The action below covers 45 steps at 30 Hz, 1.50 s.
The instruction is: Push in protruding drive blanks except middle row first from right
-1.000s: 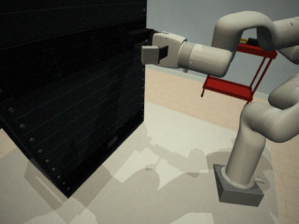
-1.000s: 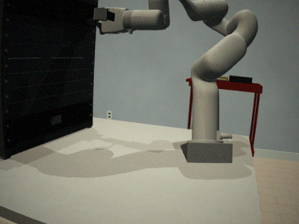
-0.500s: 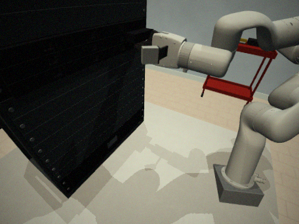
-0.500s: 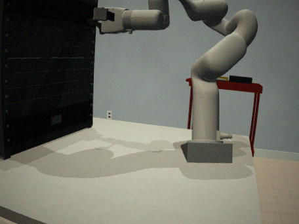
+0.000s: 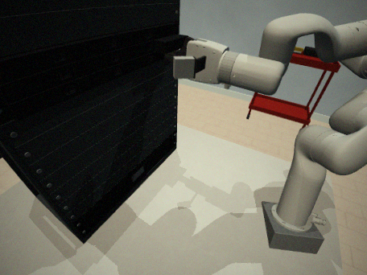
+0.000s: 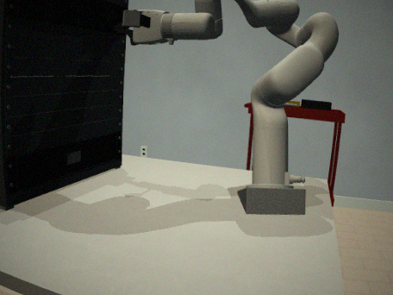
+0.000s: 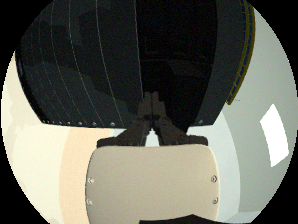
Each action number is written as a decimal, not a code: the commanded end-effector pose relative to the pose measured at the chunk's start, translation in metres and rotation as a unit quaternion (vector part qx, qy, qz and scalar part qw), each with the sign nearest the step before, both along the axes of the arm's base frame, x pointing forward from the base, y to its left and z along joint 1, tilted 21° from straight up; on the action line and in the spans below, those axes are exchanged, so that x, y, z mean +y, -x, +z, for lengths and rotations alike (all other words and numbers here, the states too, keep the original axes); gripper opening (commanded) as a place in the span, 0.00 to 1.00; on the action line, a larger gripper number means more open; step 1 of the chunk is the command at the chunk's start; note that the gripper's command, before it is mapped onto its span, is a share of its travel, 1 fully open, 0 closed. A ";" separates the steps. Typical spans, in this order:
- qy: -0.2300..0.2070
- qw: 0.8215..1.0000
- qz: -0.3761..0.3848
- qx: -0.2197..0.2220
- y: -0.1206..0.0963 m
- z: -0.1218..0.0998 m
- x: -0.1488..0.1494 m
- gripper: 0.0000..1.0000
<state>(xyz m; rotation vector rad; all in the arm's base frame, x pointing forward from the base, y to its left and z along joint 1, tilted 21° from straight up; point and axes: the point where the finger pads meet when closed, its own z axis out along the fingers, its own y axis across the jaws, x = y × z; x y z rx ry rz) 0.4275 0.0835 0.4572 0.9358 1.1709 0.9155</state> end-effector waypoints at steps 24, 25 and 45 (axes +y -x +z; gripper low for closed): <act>0.000 1.000 0.000 -0.001 0.090 -0.011 0.010 0.00; 0.000 1.000 0.000 -0.001 0.090 -0.011 0.010 0.00; 0.000 1.000 0.000 -0.001 0.094 -0.012 0.011 0.00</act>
